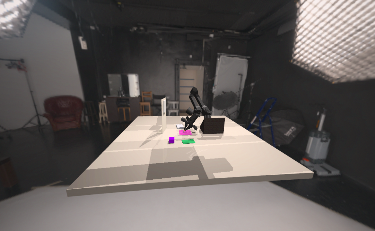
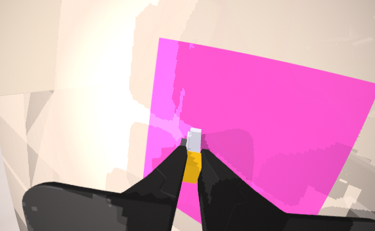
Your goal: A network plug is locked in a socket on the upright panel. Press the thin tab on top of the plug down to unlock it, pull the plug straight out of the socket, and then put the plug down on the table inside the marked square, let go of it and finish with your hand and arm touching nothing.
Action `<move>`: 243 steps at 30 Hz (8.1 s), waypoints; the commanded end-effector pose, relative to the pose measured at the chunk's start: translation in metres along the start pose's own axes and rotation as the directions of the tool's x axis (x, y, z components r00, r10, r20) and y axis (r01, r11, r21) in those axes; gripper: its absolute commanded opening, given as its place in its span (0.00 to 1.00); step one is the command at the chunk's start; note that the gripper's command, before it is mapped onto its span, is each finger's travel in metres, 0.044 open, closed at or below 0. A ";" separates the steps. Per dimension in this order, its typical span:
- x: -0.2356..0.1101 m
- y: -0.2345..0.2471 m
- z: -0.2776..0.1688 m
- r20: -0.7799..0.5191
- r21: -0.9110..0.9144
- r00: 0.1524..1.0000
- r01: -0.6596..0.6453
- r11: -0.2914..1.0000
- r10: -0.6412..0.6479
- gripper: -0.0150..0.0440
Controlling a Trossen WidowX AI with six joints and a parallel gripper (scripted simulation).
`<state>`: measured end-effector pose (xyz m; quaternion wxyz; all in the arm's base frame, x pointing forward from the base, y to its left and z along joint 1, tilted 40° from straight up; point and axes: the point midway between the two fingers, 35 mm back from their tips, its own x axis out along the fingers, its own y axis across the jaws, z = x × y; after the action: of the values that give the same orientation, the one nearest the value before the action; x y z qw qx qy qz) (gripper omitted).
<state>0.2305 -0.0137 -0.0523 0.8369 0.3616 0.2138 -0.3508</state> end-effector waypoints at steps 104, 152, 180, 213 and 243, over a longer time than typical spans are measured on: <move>-0.040 0.016 -0.013 -0.022 0.002 1.000 0.018 1.000 -0.018 0.52; -0.075 0.036 -0.012 -0.019 0.001 1.000 0.017 1.000 -0.017 0.52; -0.098 0.047 -0.008 -0.017 -0.009 1.000 0.015 1.000 -0.015 0.52; -0.179 0.102 -0.005 -0.015 -0.003 1.000 0.009 1.000 -0.009 0.52; -0.183 0.103 -0.004 -0.013 -0.003 1.000 0.007 1.000 -0.007 1.00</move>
<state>0.1853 0.1198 0.1041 0.8342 0.3620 0.2233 -0.3509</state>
